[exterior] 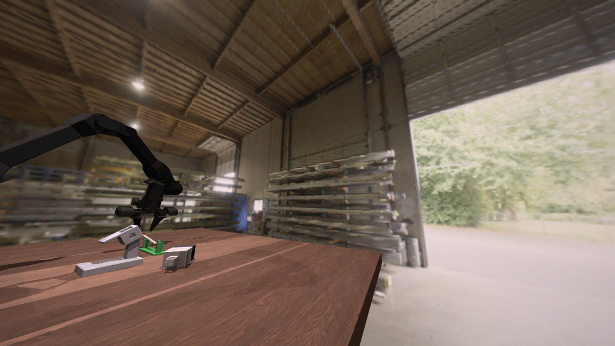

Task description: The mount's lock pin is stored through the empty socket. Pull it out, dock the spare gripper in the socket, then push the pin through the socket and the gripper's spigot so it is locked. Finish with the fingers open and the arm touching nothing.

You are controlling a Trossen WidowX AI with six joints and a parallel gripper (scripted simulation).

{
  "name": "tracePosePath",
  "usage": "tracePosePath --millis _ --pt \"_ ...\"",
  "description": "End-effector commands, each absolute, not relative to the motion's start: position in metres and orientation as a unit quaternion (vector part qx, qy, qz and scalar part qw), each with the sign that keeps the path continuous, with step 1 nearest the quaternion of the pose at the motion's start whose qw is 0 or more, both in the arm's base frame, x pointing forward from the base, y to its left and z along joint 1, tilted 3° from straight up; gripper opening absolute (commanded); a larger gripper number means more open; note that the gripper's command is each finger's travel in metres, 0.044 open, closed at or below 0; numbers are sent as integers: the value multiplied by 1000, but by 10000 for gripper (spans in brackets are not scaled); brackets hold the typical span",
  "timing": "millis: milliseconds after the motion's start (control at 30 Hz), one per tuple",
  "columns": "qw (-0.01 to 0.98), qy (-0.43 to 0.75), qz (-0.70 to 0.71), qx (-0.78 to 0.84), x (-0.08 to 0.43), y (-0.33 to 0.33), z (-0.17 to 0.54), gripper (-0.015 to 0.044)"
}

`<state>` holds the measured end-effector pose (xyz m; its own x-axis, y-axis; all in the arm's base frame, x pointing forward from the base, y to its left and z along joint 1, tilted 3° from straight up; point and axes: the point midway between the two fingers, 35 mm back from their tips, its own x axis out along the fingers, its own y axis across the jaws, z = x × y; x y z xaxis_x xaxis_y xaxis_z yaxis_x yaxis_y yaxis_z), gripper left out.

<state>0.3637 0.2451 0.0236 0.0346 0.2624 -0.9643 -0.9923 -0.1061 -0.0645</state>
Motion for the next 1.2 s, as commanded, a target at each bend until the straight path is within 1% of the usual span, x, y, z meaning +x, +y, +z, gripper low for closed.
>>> tracePosePath --millis 0,300,467,533,667,733,967,1167 --pt "544 388 576 -470 363 245 34 200" --pt "544 389 576 -470 361 243 62 200" --pt "544 389 577 -470 361 244 54 331" --pt "542 392 573 -474 363 235 61 279" --pt "532 409 552 -495 368 185 98 180" --pt "529 412 549 -498 368 176 104 180" --pt "529 412 549 -498 368 177 101 180" --pt "529 412 549 -498 372 180 45 180"
